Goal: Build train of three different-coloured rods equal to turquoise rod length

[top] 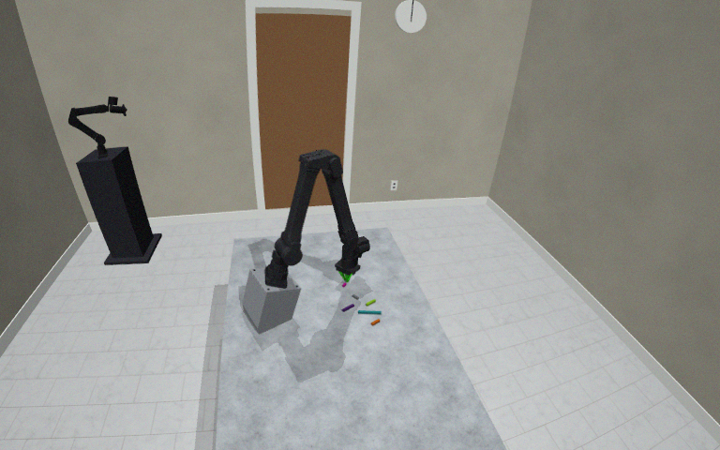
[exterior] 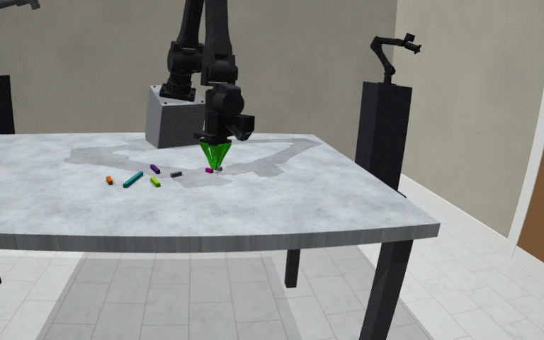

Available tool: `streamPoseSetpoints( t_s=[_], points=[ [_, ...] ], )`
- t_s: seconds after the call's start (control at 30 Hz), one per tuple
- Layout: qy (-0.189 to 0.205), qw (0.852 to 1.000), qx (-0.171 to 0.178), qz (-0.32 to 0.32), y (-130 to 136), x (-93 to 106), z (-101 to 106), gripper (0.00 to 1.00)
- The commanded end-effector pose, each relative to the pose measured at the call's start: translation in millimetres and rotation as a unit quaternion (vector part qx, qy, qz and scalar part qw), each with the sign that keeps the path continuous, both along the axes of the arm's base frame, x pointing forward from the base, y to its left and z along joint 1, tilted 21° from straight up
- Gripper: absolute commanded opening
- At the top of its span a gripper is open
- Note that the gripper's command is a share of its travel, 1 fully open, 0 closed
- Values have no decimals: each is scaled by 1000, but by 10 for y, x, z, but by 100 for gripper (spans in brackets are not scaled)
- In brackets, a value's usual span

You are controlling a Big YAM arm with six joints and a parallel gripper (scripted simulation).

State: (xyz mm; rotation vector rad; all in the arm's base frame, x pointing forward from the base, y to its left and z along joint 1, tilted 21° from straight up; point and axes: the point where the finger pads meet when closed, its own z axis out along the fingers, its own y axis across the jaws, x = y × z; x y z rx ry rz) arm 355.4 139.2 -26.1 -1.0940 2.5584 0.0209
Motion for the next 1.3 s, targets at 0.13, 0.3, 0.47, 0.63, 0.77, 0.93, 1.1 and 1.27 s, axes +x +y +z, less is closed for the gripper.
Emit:
streamPoseSetpoints(
  t_s=[0.13, 0.3, 0.47, 0.63, 0.77, 0.93, 1.1, 1.27],
  points=[
    [-18, 1000, 7, 3, 62, 52, 105, 4],
    [-9, 1000, 3, 3, 57, 35, 7, 4],
    [-8, 1000, 3, 3, 68, 63, -32, 4],
    [-11, 1000, 4, 2, 87, 105, -56, 4],
    [-23, 1000, 9, 2, 104, 155, 29, 4],
    [-14, 1000, 6, 2, 95, 127, -37, 4],
    [-19, 1000, 8, 2, 101, 142, 1, 4],
    [-19, 1000, 8, 2, 101, 142, 1, 4]
  ],
)
